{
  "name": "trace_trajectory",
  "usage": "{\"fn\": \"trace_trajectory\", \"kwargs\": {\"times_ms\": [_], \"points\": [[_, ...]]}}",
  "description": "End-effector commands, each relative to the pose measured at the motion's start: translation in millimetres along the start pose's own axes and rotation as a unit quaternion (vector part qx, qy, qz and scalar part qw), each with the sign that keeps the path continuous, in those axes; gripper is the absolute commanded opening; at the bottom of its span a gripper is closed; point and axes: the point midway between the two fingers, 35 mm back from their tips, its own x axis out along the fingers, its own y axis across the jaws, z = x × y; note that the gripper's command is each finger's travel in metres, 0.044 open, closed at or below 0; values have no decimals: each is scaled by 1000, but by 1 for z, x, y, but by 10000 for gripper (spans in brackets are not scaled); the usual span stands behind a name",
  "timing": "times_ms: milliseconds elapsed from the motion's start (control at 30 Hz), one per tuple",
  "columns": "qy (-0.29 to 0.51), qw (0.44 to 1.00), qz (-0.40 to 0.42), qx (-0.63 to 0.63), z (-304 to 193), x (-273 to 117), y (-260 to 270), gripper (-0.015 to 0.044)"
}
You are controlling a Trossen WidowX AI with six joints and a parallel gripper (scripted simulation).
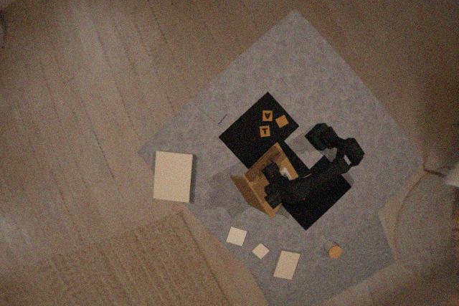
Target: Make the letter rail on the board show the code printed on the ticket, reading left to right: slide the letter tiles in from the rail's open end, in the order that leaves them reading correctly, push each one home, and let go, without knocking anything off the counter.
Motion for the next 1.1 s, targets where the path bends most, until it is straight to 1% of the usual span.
{"fn": "trace_trajectory", "kwargs": {"times_ms": [0,900,1067], "points": [[-1,1000,-1,-2,0,0,-2,0],[-1,1000,-1,-2,1,0,-10,0],[0,1000,-1,-2,-4,-5,-7,0]]}}
